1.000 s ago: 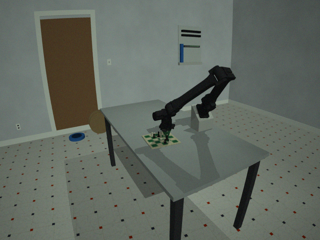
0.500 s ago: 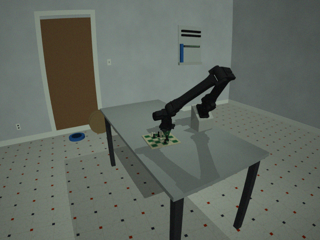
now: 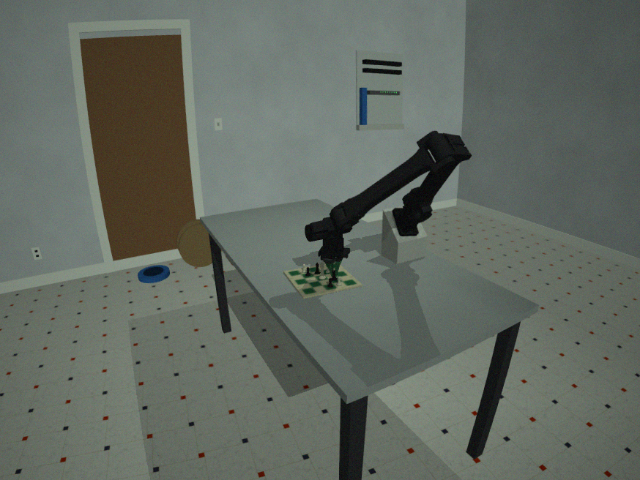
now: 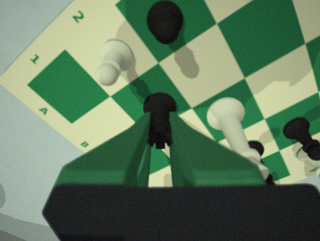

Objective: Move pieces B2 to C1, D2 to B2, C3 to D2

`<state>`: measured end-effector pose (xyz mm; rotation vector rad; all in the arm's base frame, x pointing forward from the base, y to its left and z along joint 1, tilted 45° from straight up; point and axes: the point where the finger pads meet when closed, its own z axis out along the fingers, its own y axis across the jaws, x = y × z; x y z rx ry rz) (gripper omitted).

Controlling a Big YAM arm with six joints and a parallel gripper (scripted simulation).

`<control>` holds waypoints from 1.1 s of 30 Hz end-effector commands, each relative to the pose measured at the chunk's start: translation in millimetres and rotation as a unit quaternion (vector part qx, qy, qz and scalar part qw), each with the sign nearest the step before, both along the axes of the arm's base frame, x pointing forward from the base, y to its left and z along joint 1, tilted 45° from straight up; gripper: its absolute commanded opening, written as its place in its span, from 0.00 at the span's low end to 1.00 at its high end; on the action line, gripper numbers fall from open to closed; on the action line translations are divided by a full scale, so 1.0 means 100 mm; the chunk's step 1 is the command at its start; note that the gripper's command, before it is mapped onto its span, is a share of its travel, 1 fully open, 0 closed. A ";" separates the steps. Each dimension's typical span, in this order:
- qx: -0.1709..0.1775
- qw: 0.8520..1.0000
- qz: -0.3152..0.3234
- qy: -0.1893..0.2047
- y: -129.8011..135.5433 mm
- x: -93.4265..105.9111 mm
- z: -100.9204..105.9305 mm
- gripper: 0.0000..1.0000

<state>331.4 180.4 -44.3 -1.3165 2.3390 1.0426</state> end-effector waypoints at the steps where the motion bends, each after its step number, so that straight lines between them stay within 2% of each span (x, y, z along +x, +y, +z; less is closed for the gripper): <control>1: 0.003 1.000 0.003 -0.004 0.06 0.02 -0.01 0.00; 5: 0.004 1.000 0.004 -0.008 0.06 0.04 0.02 0.00; 9: 0.006 1.000 -0.008 -0.024 -0.12 0.21 0.20 0.00; 20: 0.001 1.000 -0.008 -0.029 -0.66 0.31 0.75 0.00; 22: 0.001 1.000 -0.008 -0.029 -0.66 0.31 0.75 0.00; 23: 0.001 1.000 -0.008 -0.014 -0.70 0.29 0.69 0.00; 25: 0.000 1.000 -0.007 -0.015 -0.75 0.30 0.74 0.00; 28: 0.001 1.000 -0.007 -0.009 -0.77 0.21 0.75 0.00; 33: 0.002 1.000 0.000 -0.010 -0.72 0.19 0.76 0.00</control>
